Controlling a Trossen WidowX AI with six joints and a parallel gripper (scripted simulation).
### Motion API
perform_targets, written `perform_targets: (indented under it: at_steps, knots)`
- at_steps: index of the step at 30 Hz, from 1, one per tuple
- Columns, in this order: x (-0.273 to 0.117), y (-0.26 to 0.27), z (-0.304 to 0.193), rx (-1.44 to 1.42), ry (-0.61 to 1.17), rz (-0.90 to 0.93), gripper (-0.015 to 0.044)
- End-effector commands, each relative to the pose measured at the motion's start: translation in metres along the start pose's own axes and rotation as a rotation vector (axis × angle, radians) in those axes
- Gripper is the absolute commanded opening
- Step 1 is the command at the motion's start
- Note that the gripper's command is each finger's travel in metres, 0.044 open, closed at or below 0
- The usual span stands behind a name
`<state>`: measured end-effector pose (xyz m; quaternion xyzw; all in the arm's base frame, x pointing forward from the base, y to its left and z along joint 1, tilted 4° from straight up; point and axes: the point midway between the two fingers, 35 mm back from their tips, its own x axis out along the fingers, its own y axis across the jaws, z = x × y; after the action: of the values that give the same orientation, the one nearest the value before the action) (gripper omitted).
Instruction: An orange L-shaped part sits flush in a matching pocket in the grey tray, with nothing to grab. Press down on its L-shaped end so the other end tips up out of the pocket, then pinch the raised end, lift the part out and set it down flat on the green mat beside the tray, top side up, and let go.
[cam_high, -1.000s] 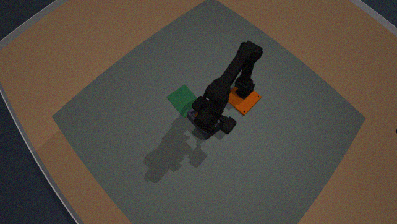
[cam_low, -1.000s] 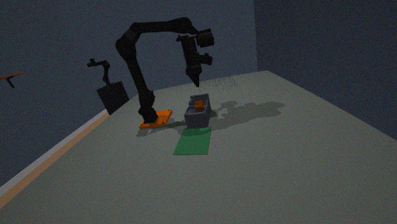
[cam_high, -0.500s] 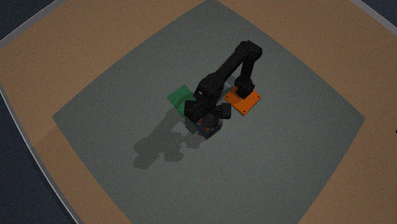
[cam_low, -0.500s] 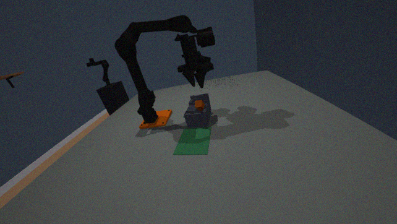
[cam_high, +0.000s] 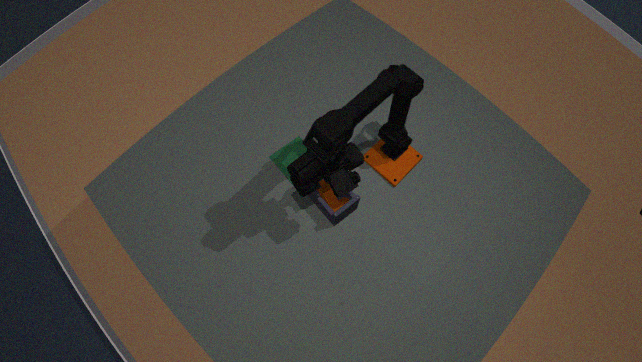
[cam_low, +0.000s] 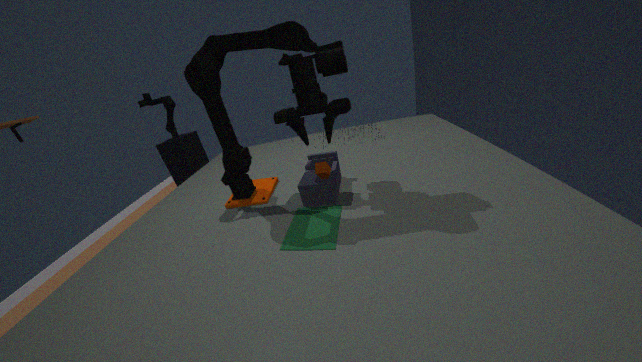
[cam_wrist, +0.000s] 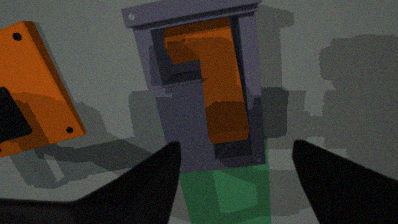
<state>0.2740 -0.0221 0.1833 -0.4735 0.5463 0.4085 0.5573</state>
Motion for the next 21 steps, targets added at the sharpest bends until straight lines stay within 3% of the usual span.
perform_targets:
  at_steps: [1,21]
  knots:
    - [-0.001,0.000,-0.005,-0.129,-0.004,0.001,0.0280]
    - [0.040,-0.001,-0.005,-0.129,-0.004,0.001,0.0280]
